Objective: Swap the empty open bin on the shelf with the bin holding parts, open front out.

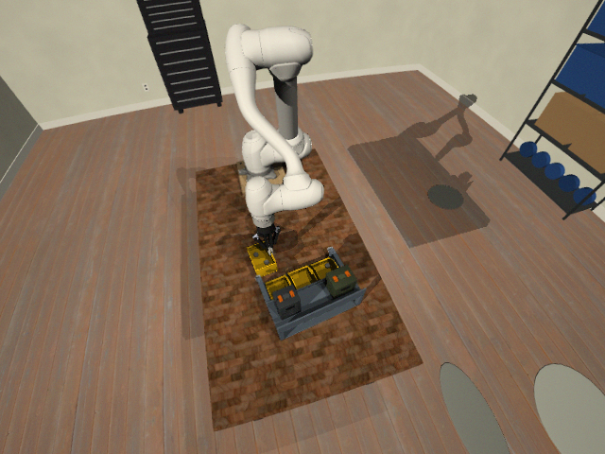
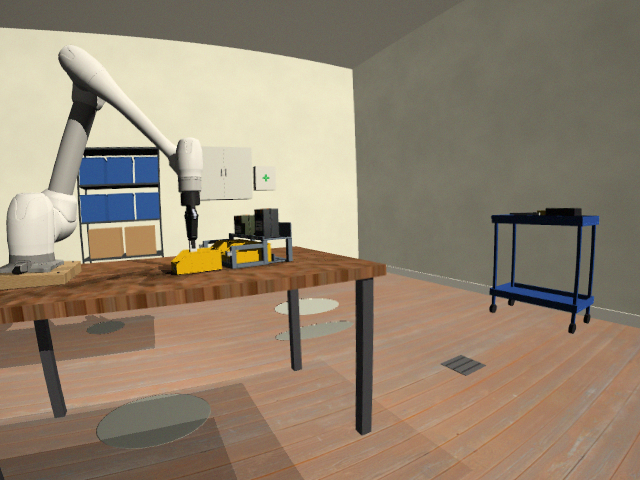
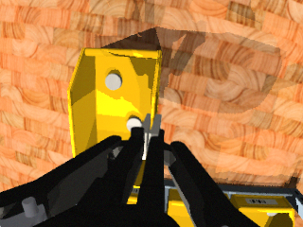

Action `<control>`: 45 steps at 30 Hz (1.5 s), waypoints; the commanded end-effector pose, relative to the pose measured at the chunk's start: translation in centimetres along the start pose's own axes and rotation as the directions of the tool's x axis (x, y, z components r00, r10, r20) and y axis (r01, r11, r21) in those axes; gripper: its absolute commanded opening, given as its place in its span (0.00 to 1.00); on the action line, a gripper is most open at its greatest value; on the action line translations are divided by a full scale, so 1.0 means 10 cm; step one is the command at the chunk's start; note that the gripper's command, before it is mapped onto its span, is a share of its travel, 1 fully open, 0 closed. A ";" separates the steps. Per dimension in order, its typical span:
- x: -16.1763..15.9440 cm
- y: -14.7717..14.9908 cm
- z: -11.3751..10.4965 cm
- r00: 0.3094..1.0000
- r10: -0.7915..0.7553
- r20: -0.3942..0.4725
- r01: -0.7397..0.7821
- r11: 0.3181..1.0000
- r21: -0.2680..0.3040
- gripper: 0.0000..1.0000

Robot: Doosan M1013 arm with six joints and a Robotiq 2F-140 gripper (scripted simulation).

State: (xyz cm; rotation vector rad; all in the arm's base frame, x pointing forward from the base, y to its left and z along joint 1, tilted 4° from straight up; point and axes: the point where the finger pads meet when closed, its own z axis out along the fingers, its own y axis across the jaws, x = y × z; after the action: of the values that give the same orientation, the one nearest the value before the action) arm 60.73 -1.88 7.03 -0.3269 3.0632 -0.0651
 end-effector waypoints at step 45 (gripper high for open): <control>0.04 0.00 0.06 1.000 0.001 -0.005 -0.001 1.000 0.000 0.24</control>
State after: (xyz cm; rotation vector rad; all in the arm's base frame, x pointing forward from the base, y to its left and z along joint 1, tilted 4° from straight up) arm 60.70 -1.88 6.85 -0.3268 3.0631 -0.0649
